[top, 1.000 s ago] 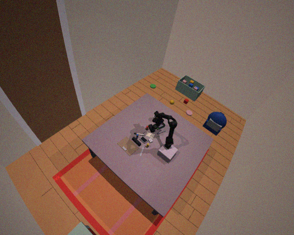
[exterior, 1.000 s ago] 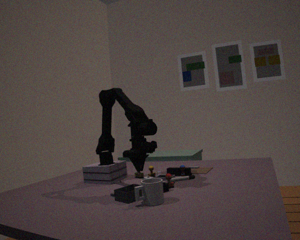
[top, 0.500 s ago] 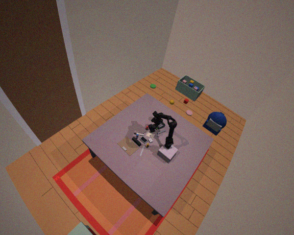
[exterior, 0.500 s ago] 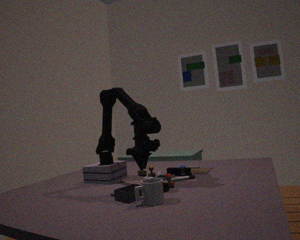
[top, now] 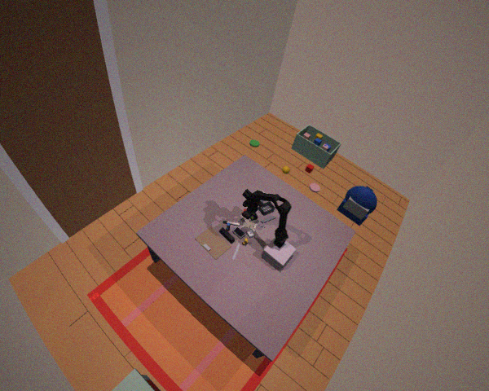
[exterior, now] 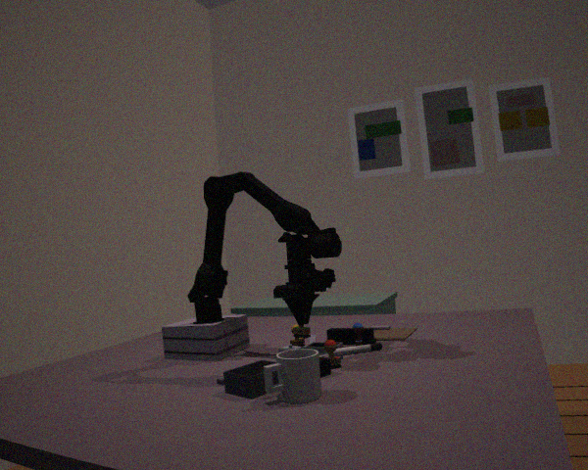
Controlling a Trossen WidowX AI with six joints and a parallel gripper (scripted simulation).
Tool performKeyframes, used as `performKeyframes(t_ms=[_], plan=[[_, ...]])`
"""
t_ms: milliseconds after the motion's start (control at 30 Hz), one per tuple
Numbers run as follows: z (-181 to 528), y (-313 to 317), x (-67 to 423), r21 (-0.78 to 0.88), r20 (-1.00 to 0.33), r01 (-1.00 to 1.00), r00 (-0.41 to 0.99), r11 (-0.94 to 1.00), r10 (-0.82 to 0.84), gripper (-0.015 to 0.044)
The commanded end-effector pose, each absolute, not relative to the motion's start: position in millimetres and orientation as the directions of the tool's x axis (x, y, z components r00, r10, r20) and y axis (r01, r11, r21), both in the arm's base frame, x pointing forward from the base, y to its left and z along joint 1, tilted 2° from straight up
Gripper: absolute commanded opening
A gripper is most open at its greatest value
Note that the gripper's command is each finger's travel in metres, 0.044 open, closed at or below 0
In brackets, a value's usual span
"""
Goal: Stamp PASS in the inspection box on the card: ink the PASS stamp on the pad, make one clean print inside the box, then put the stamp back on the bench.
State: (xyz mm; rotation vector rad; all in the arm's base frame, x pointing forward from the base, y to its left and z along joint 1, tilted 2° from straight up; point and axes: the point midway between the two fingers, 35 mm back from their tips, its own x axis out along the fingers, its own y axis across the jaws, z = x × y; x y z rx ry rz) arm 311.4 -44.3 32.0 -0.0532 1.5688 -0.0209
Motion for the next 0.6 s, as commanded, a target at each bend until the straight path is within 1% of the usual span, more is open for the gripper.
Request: performKeyframes(t_ms=[0, 567], plan=[[33.1, -27.1, 315.3, -0.042, -0.999, -0.015, 0.004, 0.999, -0.042, 0.0], [34.9, 66.9, 313.3, -0.034, -0.999, -0.015, 0.003, 0.999, -0.034, 0.0]])
